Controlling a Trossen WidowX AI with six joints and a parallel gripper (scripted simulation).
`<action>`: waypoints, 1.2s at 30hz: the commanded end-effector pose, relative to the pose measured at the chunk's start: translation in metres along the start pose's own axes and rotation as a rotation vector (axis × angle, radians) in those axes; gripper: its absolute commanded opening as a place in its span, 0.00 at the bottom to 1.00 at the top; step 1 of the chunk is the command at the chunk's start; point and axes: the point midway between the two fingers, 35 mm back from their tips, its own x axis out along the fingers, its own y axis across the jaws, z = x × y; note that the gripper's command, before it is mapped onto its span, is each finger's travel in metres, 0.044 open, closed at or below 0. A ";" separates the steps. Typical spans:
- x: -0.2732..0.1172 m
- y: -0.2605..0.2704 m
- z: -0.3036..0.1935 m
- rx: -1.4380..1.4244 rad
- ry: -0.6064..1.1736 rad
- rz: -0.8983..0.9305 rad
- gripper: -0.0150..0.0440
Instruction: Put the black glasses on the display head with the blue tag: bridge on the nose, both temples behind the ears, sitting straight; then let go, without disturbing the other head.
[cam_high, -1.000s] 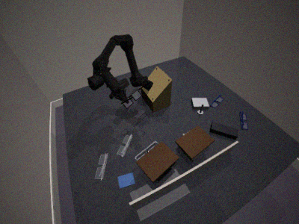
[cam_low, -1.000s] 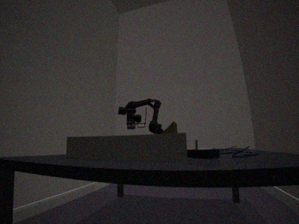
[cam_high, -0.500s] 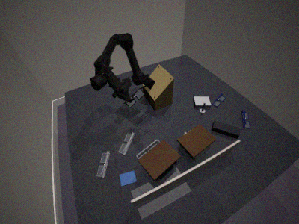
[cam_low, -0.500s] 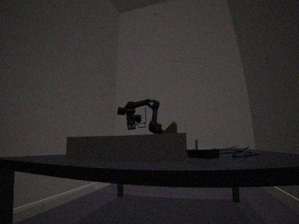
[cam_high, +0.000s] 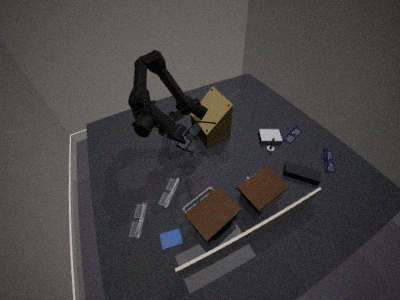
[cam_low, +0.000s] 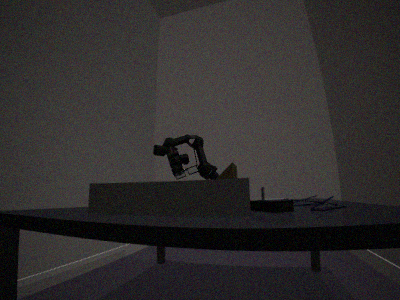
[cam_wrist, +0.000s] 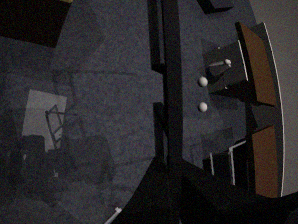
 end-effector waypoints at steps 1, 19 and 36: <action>0.014 -0.004 0.002 0.041 -0.029 0.064 0.25; 0.066 -0.026 0.025 0.151 -0.002 0.344 0.25; 0.106 -0.049 0.059 0.169 0.223 0.504 0.25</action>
